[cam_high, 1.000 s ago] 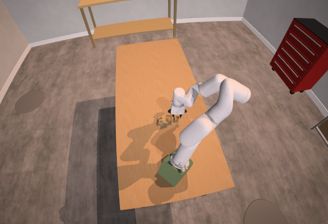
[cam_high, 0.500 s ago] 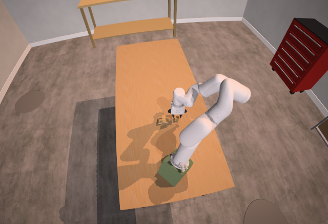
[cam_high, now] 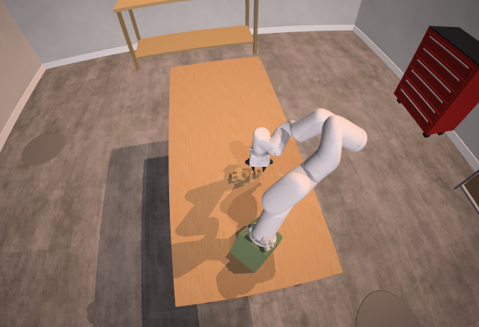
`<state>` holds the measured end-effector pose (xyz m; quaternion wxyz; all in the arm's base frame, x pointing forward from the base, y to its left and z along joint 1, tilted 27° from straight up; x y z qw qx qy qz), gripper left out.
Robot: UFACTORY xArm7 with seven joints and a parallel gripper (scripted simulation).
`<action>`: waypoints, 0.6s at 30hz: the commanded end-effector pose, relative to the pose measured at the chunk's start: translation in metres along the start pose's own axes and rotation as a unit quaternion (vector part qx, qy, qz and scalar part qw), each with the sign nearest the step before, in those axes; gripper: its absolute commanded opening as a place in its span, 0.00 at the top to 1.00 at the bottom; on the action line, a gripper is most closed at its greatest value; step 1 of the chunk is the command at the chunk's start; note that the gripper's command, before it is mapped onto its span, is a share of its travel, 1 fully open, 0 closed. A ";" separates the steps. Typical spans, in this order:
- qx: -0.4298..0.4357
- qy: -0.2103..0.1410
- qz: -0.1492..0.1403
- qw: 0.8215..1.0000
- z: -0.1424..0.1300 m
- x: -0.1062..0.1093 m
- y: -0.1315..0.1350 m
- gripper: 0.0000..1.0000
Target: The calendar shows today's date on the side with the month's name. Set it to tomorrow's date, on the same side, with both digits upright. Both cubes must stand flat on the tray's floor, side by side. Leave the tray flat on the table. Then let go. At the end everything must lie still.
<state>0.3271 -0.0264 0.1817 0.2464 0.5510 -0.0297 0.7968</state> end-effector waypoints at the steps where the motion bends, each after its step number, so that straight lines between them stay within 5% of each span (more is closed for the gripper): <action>1: 0.000 0.001 0.001 1.000 0.001 0.009 0.000 0.51; 18: 0.000 0.001 0.001 1.000 0.001 0.045 0.000 0.51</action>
Point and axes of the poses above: the point where the finger pads meet when closed, its own x axis back along the fingers, its own y axis across the jaws, z = x × y, the point moved 10 cm from there along x, back along the fingers, and after that the axes turned 12 degrees about -x, right-handed, at the moved point
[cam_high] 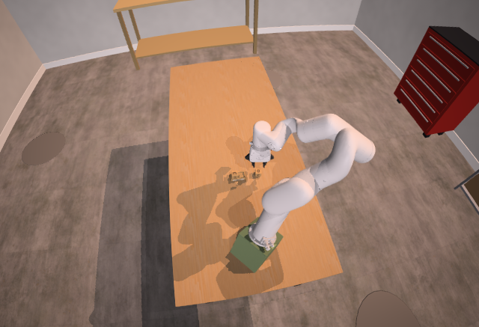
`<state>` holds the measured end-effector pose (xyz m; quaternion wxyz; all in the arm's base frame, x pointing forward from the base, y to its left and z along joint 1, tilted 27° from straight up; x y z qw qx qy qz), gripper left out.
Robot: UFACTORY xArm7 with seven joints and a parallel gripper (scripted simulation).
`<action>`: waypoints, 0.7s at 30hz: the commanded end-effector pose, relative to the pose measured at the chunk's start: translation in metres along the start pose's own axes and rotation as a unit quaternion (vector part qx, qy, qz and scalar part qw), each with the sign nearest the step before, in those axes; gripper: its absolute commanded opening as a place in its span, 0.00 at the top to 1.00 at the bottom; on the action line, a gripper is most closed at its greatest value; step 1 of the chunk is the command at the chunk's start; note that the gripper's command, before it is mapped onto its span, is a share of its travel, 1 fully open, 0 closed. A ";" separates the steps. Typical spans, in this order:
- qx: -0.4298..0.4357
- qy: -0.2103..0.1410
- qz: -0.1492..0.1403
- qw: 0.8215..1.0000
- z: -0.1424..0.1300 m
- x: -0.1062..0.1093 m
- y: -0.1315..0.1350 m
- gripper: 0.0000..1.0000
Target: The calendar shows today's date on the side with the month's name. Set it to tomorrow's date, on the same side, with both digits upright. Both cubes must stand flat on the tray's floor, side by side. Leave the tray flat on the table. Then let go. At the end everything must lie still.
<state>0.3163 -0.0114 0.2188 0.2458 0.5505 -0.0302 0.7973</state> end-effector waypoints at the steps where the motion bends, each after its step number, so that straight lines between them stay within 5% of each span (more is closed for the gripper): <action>1: 0.000 0.001 0.000 1.000 0.000 0.003 0.000 0.51; 6: -0.001 0.009 0.000 1.000 -0.001 0.003 0.001 0.51; 15: -0.002 0.099 0.017 0.995 -0.021 0.000 0.006 0.51; 21: 0.000 0.118 0.025 0.993 -0.027 0.000 0.006 0.51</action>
Point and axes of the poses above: the point where the finger pads meet when closed, its own x axis back along the fingers, its own y axis across the jaws, z = x × y, the point moved 10 cm from there along x, back along the fingers, and after that the axes turned 12 degrees about -x, right-handed, at the moved point
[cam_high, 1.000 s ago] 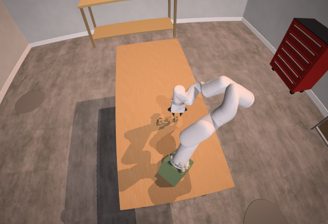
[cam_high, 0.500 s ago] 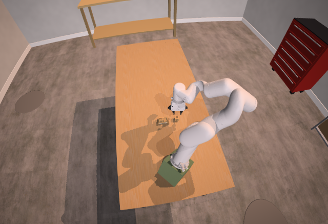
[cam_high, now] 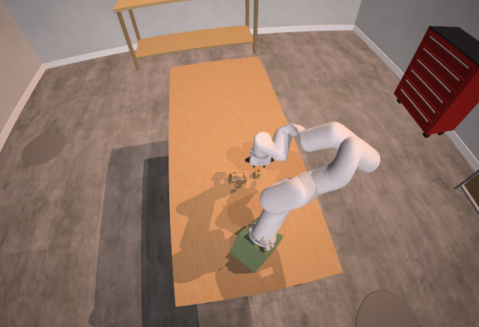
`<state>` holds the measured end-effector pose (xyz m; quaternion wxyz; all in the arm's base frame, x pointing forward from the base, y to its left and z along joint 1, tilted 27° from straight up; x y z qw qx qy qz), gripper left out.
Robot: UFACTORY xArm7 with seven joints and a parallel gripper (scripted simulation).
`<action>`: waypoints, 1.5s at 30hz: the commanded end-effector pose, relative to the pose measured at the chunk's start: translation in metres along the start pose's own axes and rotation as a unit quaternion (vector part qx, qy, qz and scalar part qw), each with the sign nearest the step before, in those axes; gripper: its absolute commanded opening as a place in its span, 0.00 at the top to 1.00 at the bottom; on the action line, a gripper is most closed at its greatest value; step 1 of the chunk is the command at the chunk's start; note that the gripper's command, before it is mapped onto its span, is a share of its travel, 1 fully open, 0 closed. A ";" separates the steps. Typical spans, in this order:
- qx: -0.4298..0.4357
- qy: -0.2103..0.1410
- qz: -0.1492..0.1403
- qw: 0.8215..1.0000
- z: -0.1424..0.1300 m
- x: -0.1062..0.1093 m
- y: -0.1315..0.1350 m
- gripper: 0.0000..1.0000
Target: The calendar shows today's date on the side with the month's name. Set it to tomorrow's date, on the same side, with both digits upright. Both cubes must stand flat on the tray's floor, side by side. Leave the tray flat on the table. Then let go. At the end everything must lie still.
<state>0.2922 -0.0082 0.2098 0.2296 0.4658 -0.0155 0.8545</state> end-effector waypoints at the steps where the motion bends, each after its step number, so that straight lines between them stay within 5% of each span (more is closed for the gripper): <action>1: -0.001 0.016 0.003 1.000 -0.002 0.000 0.000 0.51; 8: -0.002 0.027 0.003 1.000 -0.004 0.000 0.001 0.51; 24: -0.002 0.127 0.025 0.992 -0.028 -0.004 0.006 0.51; 36: -0.001 0.142 0.026 0.990 -0.033 -0.006 0.007 0.51; 45: 0.000 0.222 0.039 0.974 -0.052 -0.014 0.012 0.51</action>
Point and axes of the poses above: the point where the finger pads meet when closed, its own x axis back along the fingers, its own y axis across the jaws, z = x × y, the point moved 10 cm from there along x, back along the fingers, and after that the axes turned 12 degrees about -x, right-handed, at the moved point
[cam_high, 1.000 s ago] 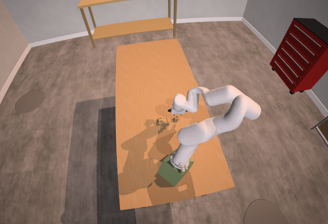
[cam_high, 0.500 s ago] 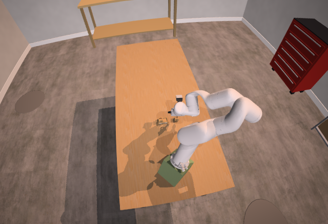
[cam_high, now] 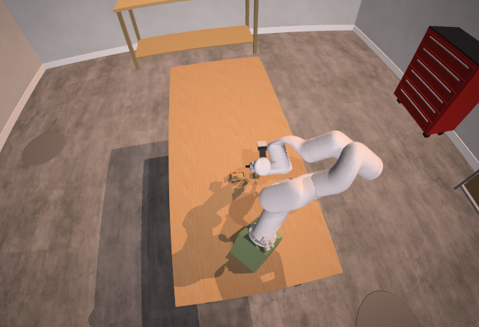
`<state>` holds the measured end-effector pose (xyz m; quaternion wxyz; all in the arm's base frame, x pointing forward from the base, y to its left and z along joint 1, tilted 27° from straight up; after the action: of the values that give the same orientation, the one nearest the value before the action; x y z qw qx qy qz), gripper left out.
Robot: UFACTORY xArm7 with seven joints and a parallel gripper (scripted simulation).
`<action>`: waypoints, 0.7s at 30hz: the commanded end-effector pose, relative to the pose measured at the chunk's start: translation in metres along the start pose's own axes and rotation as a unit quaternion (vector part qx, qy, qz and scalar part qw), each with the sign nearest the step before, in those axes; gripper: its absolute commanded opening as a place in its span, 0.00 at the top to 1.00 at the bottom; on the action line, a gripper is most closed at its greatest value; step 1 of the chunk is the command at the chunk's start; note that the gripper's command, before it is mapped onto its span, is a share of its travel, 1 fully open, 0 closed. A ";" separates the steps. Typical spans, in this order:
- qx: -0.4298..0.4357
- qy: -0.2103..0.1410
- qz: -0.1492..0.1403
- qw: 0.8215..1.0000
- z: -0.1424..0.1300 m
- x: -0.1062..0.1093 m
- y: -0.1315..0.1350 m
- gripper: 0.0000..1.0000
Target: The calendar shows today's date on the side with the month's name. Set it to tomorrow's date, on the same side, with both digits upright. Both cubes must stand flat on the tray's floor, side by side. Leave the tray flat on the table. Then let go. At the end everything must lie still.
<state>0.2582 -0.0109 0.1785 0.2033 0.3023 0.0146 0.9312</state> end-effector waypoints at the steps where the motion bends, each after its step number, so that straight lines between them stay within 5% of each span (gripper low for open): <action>1: -0.003 0.049 0.014 0.999 -0.010 0.000 0.002 0.51; 13: -0.004 0.075 0.020 0.997 -0.016 -0.001 0.002 0.51; 21: -0.003 0.159 0.031 0.987 -0.036 -0.008 0.008 0.51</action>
<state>0.2446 -0.0155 0.1554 0.1806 0.1959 0.0301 0.9634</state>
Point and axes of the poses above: the point where the finger pads meet when closed, its own x axis back along the fingers, its own y axis across the jaws, z = x × y, the point moved 10 cm from there along x, back along the fingers, and after that the axes turned 12 degrees about -x, right-handed, at the moved point
